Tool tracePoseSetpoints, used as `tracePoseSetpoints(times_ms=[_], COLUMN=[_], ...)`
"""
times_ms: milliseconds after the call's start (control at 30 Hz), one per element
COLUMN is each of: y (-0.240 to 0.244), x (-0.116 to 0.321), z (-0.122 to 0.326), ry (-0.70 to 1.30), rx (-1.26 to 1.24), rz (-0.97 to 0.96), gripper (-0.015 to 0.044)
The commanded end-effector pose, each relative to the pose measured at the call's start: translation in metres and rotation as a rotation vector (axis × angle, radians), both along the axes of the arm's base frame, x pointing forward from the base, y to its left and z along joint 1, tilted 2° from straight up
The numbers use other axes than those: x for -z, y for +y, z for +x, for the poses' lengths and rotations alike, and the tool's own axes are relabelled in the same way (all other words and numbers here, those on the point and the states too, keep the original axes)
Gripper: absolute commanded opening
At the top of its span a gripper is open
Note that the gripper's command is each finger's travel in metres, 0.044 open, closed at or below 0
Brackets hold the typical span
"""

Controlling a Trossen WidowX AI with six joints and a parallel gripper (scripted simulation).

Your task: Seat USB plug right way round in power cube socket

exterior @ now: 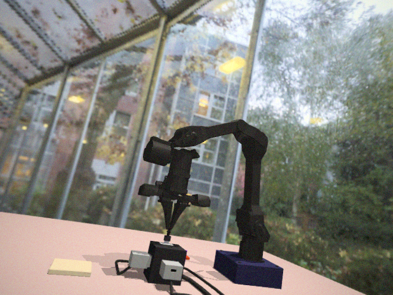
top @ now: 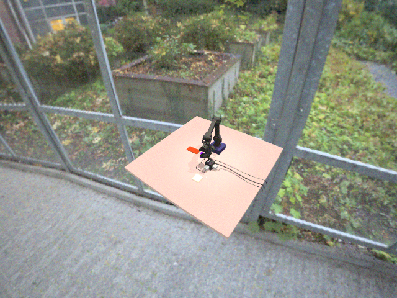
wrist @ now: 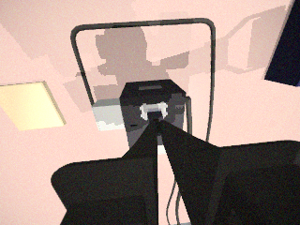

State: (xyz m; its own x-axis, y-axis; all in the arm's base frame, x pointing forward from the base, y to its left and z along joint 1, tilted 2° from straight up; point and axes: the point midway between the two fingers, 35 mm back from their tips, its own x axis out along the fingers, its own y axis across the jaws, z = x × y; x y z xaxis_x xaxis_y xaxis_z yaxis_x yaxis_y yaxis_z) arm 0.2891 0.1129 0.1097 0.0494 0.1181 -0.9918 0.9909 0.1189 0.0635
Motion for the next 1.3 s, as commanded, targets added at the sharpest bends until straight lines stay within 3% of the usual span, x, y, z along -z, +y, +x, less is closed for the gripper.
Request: tracePoseSetpoints(times_ms=[0, 1267], y=[0.0006, 0.0008], x=[0.0013, 0.0059], z=[-0.0004, -0.0002], ry=[0.003, 0.003], rx=[-0.004, -0.004], rz=[0.003, 0.003], gripper=[0.0, 0.0])
